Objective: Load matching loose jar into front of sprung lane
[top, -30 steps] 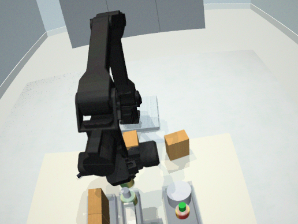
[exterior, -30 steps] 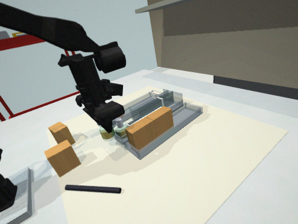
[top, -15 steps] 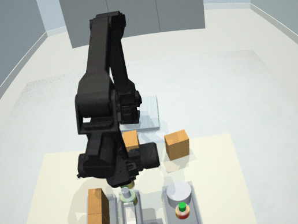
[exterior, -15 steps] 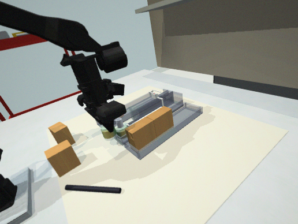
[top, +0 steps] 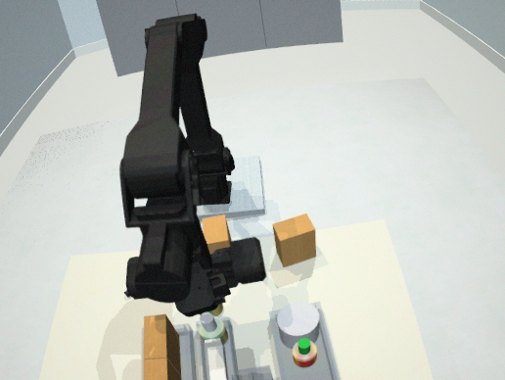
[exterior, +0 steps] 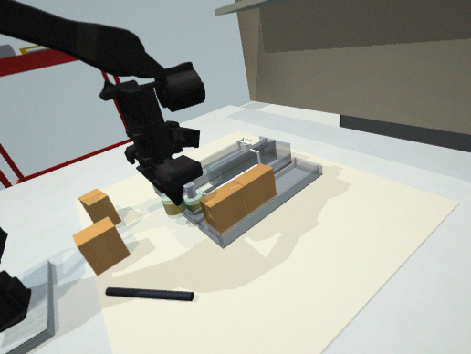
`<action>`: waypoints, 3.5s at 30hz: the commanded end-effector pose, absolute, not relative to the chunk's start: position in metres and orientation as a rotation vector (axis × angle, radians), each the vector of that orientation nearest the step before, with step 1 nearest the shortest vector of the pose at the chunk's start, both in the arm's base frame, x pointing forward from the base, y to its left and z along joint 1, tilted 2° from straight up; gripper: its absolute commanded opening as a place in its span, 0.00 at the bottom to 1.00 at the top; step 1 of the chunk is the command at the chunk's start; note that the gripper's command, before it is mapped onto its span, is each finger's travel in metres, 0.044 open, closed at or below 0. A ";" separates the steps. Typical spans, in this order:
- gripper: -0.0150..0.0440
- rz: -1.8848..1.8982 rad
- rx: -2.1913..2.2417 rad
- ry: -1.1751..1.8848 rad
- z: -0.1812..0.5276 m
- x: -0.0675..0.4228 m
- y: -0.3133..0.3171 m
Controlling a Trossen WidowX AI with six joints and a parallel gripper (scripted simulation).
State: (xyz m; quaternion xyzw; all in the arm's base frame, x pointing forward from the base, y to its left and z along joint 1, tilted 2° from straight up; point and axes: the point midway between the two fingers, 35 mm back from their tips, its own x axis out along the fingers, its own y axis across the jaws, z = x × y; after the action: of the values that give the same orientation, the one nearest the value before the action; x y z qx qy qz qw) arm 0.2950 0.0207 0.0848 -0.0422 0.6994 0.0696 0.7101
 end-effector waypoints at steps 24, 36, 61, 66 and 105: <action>0.25 0.149 -0.091 1.540 0.085 0.310 0.022; 0.25 0.149 -0.091 1.540 0.085 0.315 0.023; 0.25 0.149 -0.091 1.539 0.085 0.325 0.025; 0.25 0.149 -0.091 1.539 0.085 0.327 0.025; 0.25 0.149 -0.091 1.538 0.089 0.341 0.027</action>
State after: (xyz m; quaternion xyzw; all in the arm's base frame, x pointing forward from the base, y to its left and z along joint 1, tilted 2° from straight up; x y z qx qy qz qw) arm 0.3326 0.0268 0.0855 -0.0420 0.7033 0.0697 0.7063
